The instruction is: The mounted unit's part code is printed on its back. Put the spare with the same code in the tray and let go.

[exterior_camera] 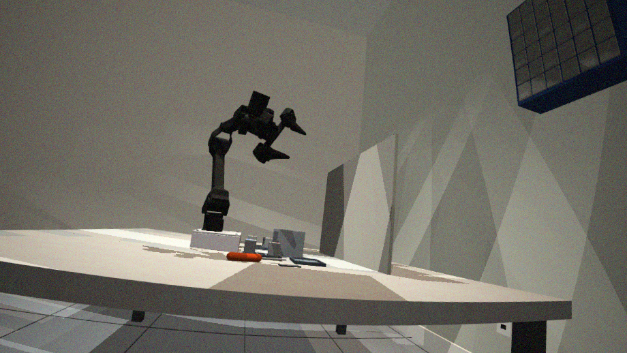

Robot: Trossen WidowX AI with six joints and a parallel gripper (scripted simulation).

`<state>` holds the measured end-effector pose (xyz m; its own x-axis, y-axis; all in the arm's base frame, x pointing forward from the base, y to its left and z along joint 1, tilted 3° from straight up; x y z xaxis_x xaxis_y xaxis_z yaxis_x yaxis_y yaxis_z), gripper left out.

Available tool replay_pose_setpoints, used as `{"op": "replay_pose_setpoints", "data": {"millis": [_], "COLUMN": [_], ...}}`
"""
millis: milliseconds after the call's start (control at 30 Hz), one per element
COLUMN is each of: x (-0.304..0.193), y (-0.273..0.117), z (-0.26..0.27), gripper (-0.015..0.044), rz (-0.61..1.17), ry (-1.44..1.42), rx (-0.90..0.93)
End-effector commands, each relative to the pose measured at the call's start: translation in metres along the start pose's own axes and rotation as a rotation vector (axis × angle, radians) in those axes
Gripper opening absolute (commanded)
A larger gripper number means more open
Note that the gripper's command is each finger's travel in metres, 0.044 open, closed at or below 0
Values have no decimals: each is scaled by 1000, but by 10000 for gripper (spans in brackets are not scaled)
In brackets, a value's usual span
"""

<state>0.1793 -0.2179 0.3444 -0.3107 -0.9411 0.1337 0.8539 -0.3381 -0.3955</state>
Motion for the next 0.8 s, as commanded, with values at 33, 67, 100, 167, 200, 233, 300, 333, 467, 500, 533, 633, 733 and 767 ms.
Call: {"op": "replay_pose_setpoints", "data": {"millis": [33, 67, 100, 167, 200, 233, 300, 333, 467, 500, 533, 633, 733, 767], "x": [-53, -64, -75, -99, -112, -126, -153, -168, -229, -245, -261, -308, -347, -353], "y": [57, 65, 73, 86, 93, 98, 108, 111, 119, 120, 119, 113, 103, 101], "z": [19, 21, 23, 26, 27, 28, 28, 28, 25, 23, 21, 13, 4, 3], "gripper": [440, 440, 440, 440, 440, 440, 440, 440, 440, 440, 440, 440, 440, 440], "rz": [226, 266, 306, 388, 430, 472, 558, 602, 782, 828, 873, 1012, 1128, 1145], "ry": [-247, -294, -342, -445, -500, -556, -675, -737, -1006, -1078, -1152, -1382, -1585, -1617], "rx": [-194, -226, -257, -316, -344, -371, -423, -448, -536, -555, -573, -620, -652, -656]}}
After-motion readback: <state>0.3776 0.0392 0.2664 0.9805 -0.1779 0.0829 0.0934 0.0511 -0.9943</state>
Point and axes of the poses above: the point midway between the two fingers, 35 mm back from their tips, its own y axis out along the fingers, its own z axis across the jaws, x = y × z, the point moved 9 cm from there along -y, back along the fingers, and after that the axes turned 7 degrees about y, right-handed, at the moved point
